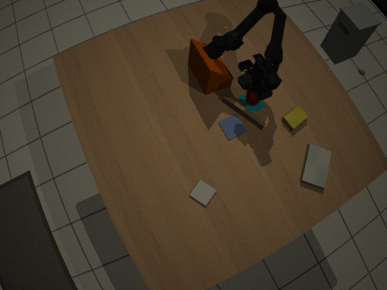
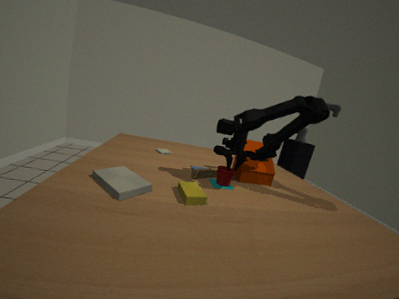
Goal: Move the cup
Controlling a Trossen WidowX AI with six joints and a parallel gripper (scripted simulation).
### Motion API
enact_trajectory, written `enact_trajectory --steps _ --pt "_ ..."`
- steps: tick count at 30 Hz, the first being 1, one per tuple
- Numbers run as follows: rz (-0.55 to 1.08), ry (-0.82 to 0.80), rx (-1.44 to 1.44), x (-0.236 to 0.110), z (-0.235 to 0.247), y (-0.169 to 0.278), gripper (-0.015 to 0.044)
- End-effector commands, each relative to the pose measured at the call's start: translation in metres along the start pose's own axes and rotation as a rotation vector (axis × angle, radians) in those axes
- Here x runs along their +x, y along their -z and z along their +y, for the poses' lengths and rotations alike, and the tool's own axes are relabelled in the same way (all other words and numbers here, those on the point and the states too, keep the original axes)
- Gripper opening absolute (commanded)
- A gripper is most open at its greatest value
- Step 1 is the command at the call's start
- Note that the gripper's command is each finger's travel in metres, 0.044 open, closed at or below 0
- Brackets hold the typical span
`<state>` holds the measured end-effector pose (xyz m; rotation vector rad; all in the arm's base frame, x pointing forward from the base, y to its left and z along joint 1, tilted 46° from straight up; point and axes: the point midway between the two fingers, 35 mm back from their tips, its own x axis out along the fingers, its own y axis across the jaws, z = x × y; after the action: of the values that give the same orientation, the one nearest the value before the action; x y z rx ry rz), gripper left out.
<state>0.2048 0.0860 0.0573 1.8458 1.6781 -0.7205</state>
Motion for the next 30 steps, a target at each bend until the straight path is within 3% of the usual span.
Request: enact_trajectory --steps 1,29,30 --pt "0.001 -0.007 -0.005 -0.006 0.002 0.0 0.0128" --pt "0.007 -0.006 -0.002 -0.03 -0.003 -0.003 0.0128" --pt "0.005 0.0 0.002 -0.026 -0.004 -0.003 0.0154"
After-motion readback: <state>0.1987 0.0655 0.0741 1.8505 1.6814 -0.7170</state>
